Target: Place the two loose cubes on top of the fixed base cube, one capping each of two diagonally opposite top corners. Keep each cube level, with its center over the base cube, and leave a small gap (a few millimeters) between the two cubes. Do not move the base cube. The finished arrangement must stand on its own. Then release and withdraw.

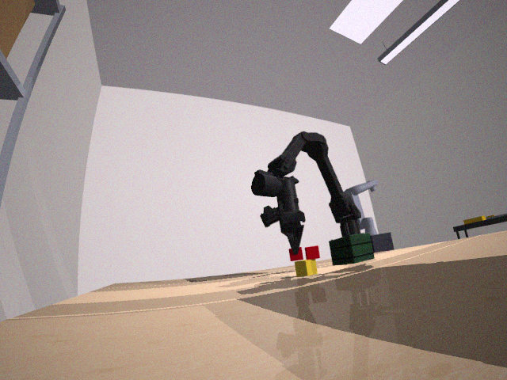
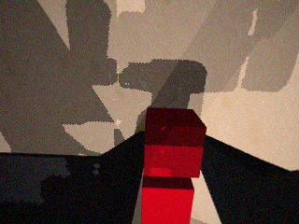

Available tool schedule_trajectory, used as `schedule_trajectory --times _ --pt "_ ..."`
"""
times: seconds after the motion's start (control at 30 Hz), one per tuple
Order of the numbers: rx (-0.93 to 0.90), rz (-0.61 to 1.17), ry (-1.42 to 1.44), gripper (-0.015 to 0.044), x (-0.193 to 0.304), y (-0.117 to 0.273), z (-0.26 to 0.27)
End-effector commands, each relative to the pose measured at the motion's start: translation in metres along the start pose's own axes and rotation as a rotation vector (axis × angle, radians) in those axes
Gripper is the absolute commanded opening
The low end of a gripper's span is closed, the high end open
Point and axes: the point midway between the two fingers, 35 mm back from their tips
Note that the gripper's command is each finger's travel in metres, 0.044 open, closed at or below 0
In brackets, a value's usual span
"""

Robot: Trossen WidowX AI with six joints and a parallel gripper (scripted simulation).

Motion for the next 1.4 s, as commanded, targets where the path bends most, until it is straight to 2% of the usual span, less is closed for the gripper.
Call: schedule_trajectory --times 0.0,0.07,0.2,0.37,1.37 --pt "-0.002 0.000 0.003 0.0105 0.000 0.000 0.000" --pt "-0.002 0.000 0.003 0.0105 0.000 0.000 0.000" --pt "-0.002 0.000 0.003 0.0205 0.000 0.000 0.000" --pt "-0.002 0.000 0.003 0.0205 0.000 0.000 0.000" --pt "0.000 0.000 0.000 0.0205 0.000 0.059 0.000"
Point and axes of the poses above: the point midway between the two fingers, 35 mm back from their tips, its own y axis back along the fingers, its own z axis across the jaws, x = y × z, and after that the axes turned 11 degrees about -y, right-handed
